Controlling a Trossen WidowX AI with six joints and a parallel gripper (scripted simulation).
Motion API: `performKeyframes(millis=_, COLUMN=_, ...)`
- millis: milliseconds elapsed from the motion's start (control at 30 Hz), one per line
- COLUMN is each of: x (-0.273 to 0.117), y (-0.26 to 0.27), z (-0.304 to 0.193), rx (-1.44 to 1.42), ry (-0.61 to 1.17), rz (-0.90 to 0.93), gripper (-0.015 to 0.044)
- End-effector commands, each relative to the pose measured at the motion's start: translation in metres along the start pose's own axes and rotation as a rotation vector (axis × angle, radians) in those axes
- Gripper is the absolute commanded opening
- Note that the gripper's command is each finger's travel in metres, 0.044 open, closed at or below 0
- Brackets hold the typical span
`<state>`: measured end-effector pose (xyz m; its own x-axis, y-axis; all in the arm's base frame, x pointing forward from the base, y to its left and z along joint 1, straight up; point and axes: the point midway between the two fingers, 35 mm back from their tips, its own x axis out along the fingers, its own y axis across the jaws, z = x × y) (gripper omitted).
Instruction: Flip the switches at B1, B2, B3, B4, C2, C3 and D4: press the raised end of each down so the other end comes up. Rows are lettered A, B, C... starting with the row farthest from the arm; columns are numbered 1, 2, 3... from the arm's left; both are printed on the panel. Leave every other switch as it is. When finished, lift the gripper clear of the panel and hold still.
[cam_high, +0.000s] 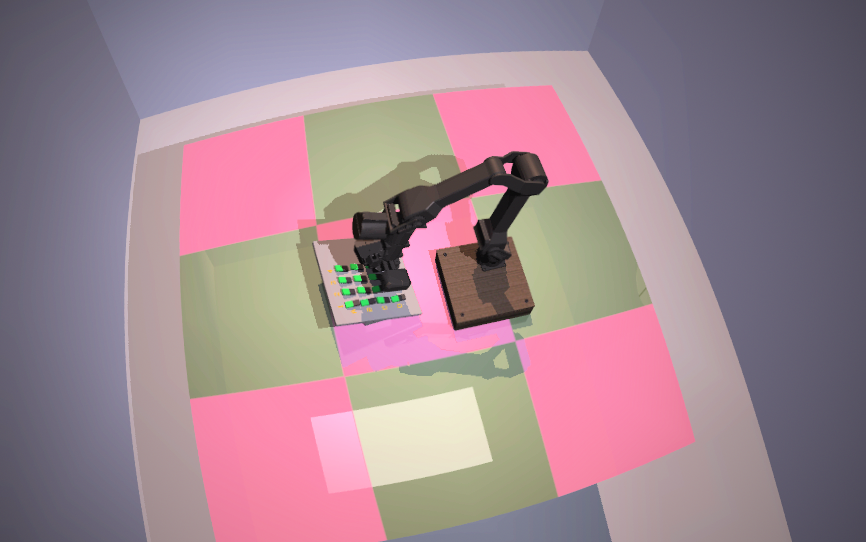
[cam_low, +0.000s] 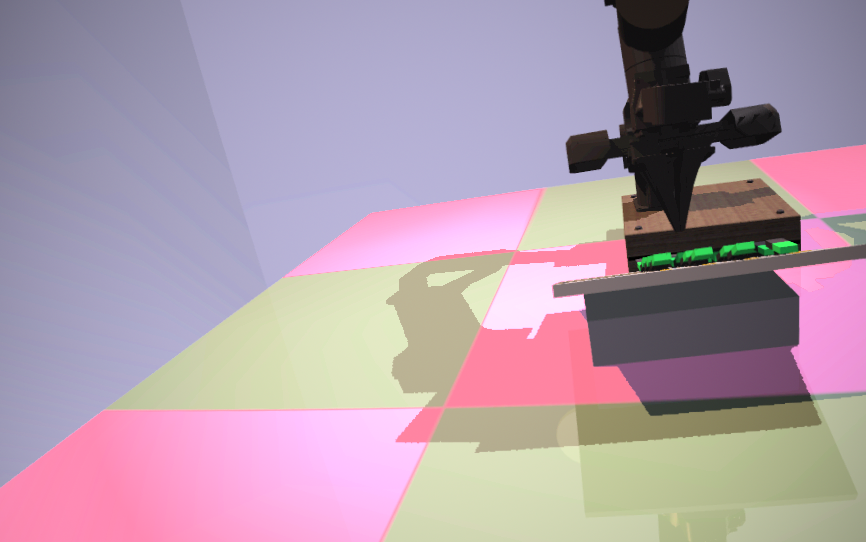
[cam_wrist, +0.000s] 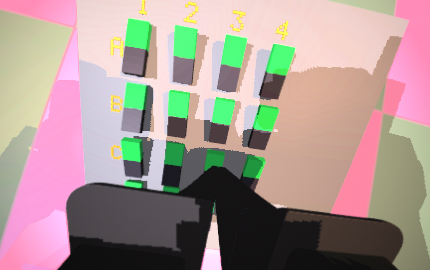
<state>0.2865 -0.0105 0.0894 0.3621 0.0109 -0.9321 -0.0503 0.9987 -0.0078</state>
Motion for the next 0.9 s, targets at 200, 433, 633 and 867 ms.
performKeyframes(millis=200, x=0.013, y=0.001, z=-0.002, rx=-0.003, ry=0.011, rz=0.007, gripper=0.0)
performKeyframes(millis=433, x=0.019, y=0.001, z=-0.002, rx=-0.003, ry=0.011, rz=0.007, gripper=0.0)
performKeyframes(millis=633, x=0.019, y=0.001, z=-0.002, rx=-0.003, ry=0.011, rz=0.007, gripper=0.0)
performKeyframes(millis=867, x=0.019, y=0.001, z=-0.002, rx=-0.003, ry=0.011, rz=0.007, gripper=0.0)
